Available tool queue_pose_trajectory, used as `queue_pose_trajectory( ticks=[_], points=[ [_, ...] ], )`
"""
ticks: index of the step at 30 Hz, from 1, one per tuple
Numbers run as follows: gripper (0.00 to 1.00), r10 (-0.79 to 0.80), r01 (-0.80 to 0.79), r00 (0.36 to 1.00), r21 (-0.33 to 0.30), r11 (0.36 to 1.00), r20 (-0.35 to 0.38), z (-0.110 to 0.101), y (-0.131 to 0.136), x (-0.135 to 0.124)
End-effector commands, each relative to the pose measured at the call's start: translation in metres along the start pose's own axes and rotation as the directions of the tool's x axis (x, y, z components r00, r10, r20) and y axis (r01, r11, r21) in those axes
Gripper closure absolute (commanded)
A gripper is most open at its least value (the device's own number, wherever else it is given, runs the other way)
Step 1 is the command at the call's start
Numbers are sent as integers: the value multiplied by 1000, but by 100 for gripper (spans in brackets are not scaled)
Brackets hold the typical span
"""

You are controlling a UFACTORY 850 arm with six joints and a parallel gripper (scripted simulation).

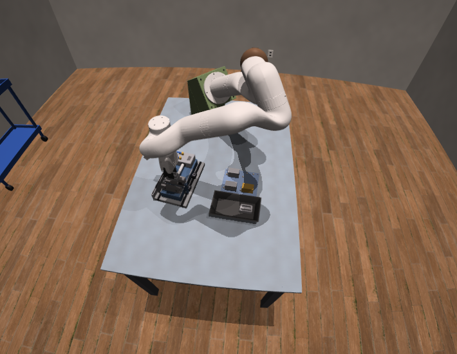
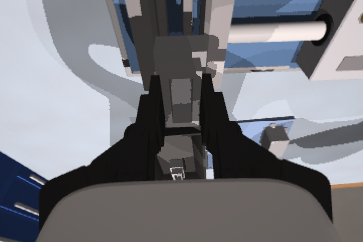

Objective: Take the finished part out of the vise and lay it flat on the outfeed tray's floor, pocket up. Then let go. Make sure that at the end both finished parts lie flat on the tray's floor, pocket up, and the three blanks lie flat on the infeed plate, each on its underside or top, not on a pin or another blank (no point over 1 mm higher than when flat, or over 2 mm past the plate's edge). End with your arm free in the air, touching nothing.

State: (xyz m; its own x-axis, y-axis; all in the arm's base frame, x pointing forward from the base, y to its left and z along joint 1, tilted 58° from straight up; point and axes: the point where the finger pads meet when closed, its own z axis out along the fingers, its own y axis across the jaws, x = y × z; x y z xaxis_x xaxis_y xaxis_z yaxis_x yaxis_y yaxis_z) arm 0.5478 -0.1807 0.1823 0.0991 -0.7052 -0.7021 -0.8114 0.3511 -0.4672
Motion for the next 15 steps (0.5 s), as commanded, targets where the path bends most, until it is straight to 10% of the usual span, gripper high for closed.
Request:
queue_pose_trajectory(
  ticks=[1,15],
  points=[
    [100,-9,9,1000,-2,1000,-4,0,-8,-21],
    [100,-56,56,998,-9,998,-13,3,-32,-167]
  ],
)
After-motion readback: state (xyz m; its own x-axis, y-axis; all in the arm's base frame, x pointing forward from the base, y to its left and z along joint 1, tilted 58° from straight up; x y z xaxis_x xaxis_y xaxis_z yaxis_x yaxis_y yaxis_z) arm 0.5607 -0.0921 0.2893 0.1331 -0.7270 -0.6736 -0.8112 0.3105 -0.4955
